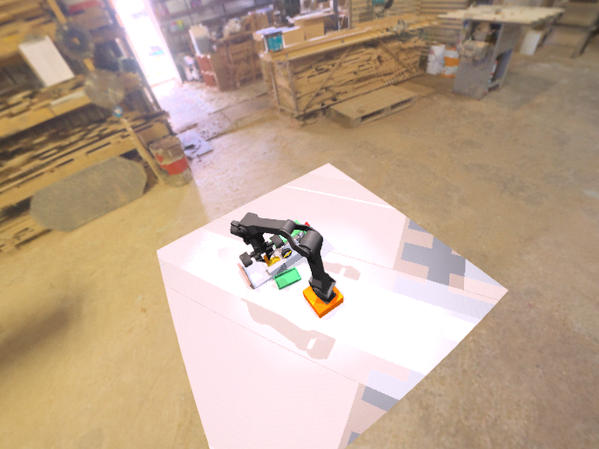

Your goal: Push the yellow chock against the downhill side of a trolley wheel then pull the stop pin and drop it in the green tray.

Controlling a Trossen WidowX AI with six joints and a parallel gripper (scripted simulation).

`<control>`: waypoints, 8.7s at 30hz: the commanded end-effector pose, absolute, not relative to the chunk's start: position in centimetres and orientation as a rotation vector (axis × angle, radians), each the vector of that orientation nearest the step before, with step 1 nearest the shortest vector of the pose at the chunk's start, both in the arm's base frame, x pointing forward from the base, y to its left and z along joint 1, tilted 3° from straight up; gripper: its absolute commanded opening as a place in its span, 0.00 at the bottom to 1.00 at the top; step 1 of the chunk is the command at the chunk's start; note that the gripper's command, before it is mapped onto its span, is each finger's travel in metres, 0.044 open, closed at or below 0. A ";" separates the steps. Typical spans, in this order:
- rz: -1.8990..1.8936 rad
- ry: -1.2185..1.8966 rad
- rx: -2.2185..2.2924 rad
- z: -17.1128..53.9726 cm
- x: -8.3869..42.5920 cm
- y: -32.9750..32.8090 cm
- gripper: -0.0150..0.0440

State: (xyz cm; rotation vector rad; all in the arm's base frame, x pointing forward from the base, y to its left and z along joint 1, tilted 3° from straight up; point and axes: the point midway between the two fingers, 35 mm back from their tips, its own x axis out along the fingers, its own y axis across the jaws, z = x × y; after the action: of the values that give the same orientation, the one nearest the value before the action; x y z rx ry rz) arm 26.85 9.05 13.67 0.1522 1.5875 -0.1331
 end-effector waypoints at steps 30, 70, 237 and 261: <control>-0.204 1.595 0.082 10.7 30.0 9.3 0.25; -0.206 1.595 0.081 6.6 29.6 7.6 0.25; 0.964 1.531 -1.249 13.3 28.8 -16.5 0.58; 0.964 1.532 -1.250 10.2 28.6 -17.4 0.58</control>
State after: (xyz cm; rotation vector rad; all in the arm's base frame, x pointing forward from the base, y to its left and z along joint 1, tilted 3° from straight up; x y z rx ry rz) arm 28.79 -17.23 10.83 -1.2500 1.5231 0.9512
